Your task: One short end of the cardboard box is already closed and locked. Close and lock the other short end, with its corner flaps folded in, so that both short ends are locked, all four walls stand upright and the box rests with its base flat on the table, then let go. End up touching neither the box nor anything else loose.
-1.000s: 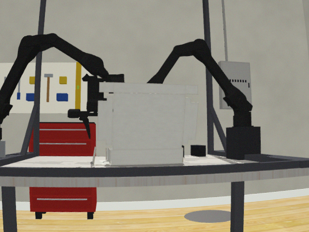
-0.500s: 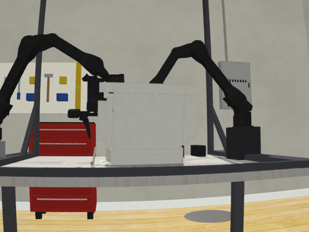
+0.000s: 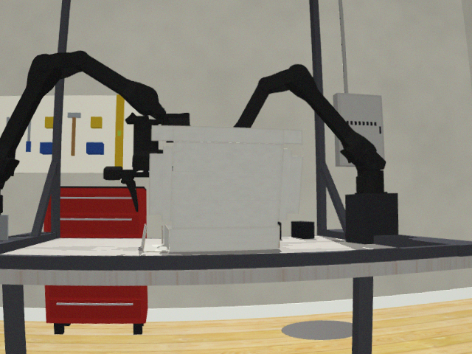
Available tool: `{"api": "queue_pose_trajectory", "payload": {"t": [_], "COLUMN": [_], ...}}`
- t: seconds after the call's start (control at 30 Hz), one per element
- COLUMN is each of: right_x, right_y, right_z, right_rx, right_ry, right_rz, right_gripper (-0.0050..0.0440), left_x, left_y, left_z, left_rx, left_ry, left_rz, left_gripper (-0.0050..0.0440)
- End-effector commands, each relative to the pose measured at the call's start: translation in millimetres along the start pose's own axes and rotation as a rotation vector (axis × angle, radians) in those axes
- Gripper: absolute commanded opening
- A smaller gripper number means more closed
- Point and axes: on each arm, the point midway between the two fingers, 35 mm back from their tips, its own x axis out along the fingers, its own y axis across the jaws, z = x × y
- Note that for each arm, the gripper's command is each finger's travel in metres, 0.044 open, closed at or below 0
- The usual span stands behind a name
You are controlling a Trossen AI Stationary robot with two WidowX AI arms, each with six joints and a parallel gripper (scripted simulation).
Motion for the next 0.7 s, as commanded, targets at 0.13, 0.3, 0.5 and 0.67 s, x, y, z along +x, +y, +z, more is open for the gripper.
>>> {"api": "queue_pose_trajectory", "payload": {"t": [0.13, 0.3, 0.5, 0.67], "right_x": [-9, -9, -9, -9], "right_y": [3, 3, 3, 3], "right_z": [0, 0, 0, 0], "right_rx": [-0.005, -0.005, -0.005, -0.005], "right_ry": [0.003, 0.003, 0.003, 0.003], "right_rz": [0.024, 0.025, 0.025, 0.025], "right_gripper": [0.0181, 0.0181, 0.0181, 0.0181], "left_x": [6, 14, 30, 20], "left_y": [5, -2, -25, -5], "left_z": [8, 12, 16, 10], "left_rx": [-0.008, -0.003, 0.004, -0.004], "left_ry": [-0.007, -0.005, -0.003, 0.014], "left_rz": [0.015, -0.003, -0.021, 0.01], "left_gripper": [0.0097, 0.0097, 0.0097, 0.0097]}}
